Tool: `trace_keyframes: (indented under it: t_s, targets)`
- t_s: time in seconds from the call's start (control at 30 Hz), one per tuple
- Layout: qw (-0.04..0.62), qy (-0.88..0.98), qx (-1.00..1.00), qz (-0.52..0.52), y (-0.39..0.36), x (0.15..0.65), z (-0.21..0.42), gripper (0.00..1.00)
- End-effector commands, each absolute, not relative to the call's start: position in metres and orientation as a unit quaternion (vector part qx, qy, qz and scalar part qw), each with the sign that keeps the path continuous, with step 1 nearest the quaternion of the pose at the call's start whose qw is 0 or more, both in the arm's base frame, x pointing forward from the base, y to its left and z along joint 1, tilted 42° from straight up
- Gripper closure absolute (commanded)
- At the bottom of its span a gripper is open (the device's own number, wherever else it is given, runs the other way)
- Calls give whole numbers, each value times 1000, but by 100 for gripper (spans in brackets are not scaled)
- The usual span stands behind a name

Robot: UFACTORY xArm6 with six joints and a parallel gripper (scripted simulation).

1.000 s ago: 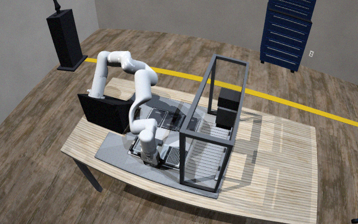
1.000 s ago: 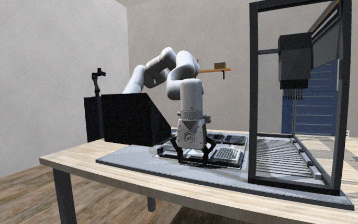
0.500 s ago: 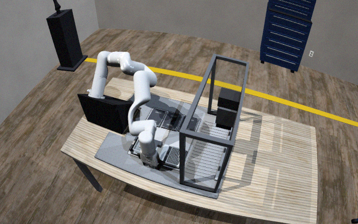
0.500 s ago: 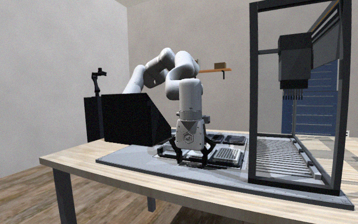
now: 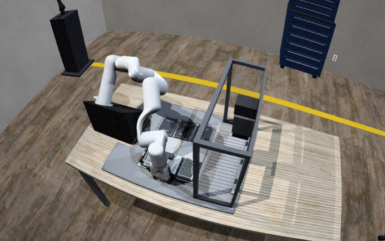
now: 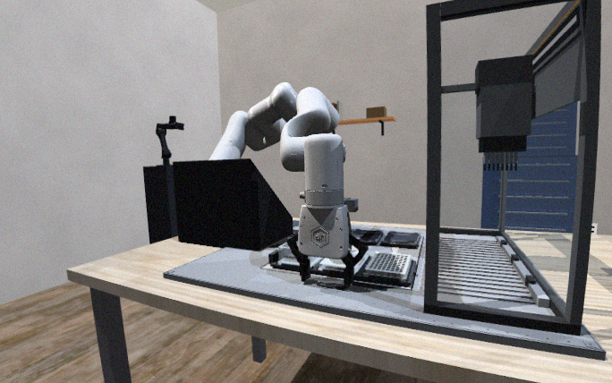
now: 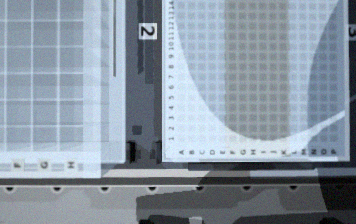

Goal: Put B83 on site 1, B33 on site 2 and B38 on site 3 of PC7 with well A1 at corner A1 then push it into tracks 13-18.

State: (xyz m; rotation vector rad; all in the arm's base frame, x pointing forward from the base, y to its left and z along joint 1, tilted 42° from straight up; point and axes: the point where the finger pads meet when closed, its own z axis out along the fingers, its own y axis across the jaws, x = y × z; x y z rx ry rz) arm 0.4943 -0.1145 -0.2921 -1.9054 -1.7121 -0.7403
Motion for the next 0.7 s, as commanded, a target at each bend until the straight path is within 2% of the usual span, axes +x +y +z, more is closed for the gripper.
trace_keyframes:
  t_s: [0.0,0.67]
  targets:
    - [233,-624,-695,-270,-119,496,-293,0]
    - [233,-624,-695,-270,-127,495,-300,0]
